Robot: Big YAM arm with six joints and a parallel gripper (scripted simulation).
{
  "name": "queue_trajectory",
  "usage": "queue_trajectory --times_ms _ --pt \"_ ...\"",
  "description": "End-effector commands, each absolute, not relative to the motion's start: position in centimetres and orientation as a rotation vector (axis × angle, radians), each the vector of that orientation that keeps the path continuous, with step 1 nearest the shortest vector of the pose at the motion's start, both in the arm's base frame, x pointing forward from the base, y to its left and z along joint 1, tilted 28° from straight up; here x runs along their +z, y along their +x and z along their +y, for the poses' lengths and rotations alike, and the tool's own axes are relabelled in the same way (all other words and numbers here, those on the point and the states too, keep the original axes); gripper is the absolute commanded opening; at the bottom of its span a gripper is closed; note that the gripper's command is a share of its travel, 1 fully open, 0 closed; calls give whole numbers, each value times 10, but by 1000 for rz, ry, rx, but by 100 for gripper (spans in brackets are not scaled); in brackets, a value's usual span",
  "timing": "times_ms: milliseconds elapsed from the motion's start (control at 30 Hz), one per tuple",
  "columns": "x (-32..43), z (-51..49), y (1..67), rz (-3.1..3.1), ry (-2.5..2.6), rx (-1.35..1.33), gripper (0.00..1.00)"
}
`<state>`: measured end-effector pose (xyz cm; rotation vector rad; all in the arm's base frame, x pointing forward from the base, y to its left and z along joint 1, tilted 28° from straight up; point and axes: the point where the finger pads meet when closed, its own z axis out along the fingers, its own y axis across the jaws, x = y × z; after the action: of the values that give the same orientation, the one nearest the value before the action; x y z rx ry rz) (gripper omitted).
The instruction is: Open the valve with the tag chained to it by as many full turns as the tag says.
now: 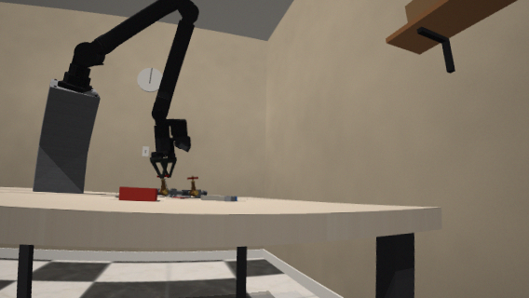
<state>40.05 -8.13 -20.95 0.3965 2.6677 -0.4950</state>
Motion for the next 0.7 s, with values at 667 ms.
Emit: queue_trajectory --times_ms 667 --pt "-213 -81 392 1870 1841 -123 100"
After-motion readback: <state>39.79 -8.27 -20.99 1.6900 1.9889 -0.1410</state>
